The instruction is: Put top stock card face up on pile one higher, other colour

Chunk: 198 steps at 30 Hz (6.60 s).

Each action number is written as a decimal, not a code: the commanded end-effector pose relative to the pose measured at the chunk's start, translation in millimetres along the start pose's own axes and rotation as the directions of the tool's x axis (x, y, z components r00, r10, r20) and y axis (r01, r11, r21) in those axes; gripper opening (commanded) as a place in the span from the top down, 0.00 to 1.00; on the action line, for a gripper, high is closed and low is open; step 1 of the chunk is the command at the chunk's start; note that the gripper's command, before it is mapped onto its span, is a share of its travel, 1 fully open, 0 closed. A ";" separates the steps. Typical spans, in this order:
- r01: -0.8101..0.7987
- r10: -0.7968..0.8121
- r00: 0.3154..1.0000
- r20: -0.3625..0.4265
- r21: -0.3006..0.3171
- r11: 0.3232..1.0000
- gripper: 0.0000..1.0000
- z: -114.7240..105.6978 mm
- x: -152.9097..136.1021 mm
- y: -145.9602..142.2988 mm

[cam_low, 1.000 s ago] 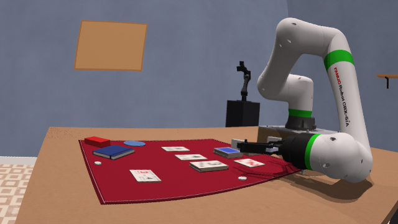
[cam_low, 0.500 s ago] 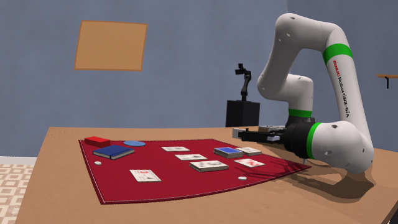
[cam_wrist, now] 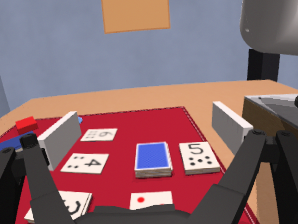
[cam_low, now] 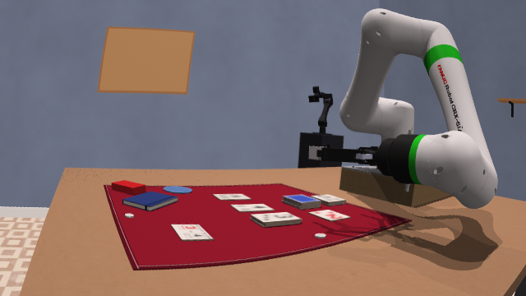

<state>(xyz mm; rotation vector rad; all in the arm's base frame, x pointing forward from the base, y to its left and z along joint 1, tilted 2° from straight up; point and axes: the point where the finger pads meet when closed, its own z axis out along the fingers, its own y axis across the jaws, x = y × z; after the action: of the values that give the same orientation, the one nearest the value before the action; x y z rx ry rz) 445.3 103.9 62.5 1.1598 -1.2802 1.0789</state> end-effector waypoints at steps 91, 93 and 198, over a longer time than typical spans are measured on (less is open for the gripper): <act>-0.001 0.019 0.052 0.998 -0.019 1.000 0.50 9.1 -55.2 -2.0; -0.001 0.019 0.052 0.998 -0.019 1.000 0.50 9.1 -56.4 -2.0; -0.001 0.019 0.052 0.998 -0.019 1.000 0.50 12.3 -118.9 -2.4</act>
<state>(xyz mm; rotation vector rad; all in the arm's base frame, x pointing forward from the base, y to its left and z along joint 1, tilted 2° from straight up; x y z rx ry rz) 443.6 96.8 -56.9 2.0414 -2.3551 -0.0207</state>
